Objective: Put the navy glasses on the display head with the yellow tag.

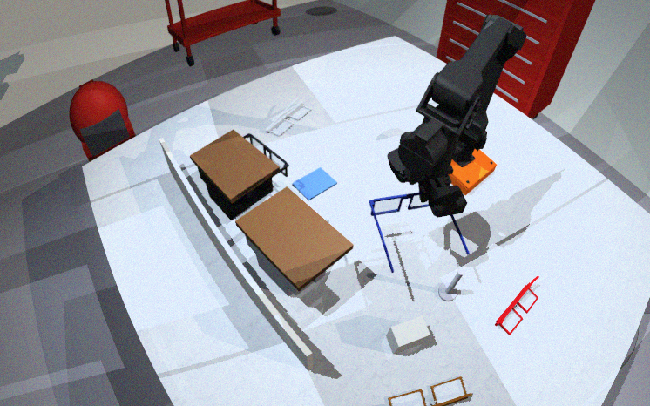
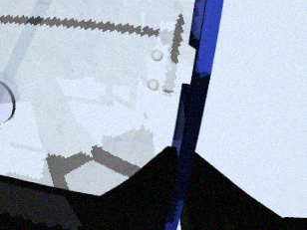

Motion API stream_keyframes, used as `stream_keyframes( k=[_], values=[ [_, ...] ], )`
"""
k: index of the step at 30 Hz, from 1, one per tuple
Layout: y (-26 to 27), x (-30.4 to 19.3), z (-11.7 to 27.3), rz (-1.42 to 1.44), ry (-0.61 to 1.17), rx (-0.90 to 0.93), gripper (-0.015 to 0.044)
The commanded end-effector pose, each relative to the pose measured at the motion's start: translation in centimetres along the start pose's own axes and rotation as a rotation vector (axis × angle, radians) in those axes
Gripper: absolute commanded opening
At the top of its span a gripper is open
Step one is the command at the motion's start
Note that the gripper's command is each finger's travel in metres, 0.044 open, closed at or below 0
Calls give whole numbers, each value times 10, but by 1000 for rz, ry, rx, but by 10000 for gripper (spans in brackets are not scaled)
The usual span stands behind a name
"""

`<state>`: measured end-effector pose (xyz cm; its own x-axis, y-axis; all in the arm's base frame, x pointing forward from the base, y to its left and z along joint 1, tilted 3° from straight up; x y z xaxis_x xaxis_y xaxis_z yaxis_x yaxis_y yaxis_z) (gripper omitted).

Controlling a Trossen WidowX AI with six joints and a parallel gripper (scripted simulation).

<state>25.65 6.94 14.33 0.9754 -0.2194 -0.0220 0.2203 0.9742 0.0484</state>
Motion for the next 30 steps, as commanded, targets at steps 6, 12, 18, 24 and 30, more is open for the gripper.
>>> stream_keyframes(
  k=[6, 12, 18, 24, 30],
  values=[
    [2, -2, 22, -5, -8, -6, 0],
    [12, -12, 26, -102, -55, -46, 0],
    [22, -24, 31, -222, -124, -78, 0],
    [32, -37, 37, -342, -202, -90, 0],
    [40, -49, 43, -463, -286, -80, 0]
  ],
)
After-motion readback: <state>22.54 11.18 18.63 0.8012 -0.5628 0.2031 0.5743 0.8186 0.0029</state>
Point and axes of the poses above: the point midway between the two fingers, 35 mm back from their tips, its own z axis back along the fingers, its own y axis across the jaws, x = y × z, the point moved 4 cm from there along z, back along the fingers, and after that the axes turned 12 degrees about z, right-handed, at the moved point
